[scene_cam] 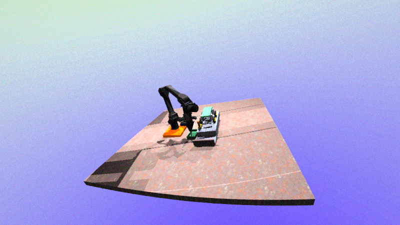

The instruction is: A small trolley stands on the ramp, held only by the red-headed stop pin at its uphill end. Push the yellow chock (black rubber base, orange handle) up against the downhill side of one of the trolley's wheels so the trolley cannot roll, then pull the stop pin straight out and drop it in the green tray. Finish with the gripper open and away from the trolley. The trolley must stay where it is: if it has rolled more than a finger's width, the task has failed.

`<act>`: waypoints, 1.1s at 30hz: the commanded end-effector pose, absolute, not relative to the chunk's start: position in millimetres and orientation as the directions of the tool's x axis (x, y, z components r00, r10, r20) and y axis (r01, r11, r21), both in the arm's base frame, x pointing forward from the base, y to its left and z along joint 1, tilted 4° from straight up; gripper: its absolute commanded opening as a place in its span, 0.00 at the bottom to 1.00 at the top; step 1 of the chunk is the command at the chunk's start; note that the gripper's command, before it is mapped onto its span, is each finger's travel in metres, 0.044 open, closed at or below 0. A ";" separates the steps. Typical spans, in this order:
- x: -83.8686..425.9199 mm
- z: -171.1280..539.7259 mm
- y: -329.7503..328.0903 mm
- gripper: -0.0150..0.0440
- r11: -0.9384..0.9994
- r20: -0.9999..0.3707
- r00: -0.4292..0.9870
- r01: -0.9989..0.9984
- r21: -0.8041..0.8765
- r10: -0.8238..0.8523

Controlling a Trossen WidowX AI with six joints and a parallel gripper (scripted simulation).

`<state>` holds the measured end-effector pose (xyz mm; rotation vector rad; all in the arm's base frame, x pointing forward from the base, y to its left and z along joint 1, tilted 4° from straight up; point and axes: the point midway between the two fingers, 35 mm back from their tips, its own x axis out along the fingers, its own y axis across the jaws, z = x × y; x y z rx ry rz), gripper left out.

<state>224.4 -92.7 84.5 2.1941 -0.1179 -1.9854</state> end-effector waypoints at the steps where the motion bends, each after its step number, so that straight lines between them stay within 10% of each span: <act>1: 224.3 82.3 -92.8 0.43 -0.980 -0.979 0.100 0.065 0.187 -0.180; 5: 224.3 82.1 -89.9 0.58 -0.980 -0.979 0.100 0.065 0.187 -0.180; 33: 223.4 72.8 -71.6 0.58 -0.981 -0.979 0.100 0.065 0.185 -0.178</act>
